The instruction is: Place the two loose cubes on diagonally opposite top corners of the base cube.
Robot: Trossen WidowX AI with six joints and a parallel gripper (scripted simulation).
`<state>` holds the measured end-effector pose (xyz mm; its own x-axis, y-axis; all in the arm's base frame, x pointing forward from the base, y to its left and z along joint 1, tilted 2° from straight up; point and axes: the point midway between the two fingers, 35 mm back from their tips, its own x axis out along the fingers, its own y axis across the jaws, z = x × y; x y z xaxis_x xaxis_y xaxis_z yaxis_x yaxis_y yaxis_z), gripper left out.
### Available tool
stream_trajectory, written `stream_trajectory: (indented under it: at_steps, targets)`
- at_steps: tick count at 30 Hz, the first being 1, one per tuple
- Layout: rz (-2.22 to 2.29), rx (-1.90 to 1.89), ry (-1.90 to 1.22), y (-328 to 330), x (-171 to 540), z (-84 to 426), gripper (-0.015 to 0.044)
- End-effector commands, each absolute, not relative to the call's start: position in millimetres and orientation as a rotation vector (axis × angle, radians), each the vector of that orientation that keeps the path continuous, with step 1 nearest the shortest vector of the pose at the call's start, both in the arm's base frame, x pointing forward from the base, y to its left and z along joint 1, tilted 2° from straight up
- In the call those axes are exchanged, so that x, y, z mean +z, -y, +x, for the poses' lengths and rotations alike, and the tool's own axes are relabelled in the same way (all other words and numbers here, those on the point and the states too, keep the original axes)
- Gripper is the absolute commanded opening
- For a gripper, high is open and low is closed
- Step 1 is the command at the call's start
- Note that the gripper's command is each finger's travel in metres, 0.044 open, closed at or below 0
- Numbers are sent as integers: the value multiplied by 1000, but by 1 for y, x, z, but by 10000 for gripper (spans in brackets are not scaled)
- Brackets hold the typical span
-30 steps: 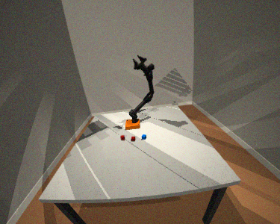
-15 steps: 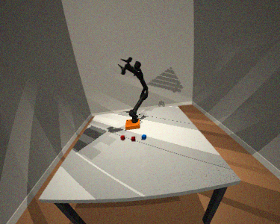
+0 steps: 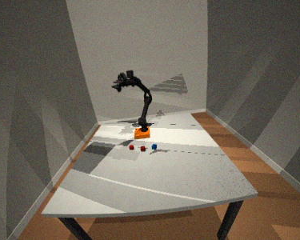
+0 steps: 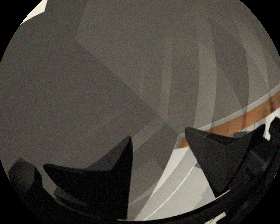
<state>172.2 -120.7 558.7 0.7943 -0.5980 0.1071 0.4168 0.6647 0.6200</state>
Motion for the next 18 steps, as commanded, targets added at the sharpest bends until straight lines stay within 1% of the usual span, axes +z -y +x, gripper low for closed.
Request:
stream_trajectory:
  at_steps: [1,10,18]
  targets:
    - [469,-574,83,126,517,215,265]
    - [35,-384,-432,107,413,295,265]
    - [-385,-47,-802,66,315,333,265]
